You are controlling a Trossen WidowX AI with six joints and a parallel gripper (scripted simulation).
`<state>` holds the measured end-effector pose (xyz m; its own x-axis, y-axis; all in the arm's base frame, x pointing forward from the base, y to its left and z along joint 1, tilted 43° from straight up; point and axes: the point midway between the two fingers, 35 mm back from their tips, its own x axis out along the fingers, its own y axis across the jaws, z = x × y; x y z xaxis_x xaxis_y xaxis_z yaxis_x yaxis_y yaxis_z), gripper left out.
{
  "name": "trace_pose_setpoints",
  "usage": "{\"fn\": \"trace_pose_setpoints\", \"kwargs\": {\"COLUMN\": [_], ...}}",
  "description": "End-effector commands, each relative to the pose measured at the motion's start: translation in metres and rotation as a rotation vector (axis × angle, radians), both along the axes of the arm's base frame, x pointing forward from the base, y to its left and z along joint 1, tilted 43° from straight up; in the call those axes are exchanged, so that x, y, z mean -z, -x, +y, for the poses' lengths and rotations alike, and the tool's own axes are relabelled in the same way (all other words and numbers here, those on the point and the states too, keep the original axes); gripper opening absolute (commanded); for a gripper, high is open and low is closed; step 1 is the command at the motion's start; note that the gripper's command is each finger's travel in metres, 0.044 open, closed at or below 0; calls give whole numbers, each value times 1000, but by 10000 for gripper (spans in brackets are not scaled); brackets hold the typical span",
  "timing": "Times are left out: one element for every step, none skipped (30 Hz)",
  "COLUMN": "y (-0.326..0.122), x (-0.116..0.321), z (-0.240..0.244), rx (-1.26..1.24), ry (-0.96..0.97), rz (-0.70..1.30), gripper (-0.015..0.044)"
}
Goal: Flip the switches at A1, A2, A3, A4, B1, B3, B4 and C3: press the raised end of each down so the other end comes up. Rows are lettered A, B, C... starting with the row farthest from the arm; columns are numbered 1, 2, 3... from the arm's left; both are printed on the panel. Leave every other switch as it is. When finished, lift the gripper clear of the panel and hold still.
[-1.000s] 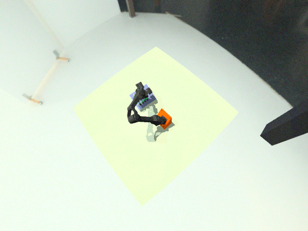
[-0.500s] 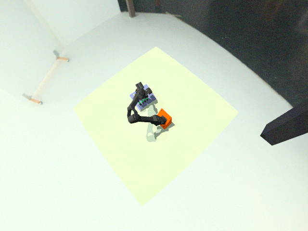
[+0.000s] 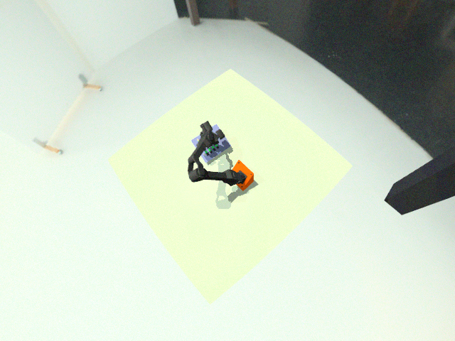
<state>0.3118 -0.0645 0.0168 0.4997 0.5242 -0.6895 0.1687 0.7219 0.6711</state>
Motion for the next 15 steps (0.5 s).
{"fn": "trace_pose_setpoints", "kwargs": {"y": [5,12,21,29,33,35,35,35,35,35,35,36,38,39,40], "x": [-7,-15,-26,-35,-41,-43,-43,-43,-43,-43,-41,-37,-30,-26,-24], "z": [-6,-14,-23,-29,-32,-34,-34,-34,-34,-34,-35,-40,-48,-52,-54], "rx": [3,7,12,17,19,20,20,20,20,20,20,20,20,20,20], "ry": [2,5,6,7,7,7,7,7,7,7,7,8,9,9,9], "rz": [-1,-3,-6,-8,-11,-11,-11,-11,-11,-11,-11,-11,-11,-11,-11], "gripper": [0,0,0,0,0,0,0,0,0,0,0,0,0,0,0]}}
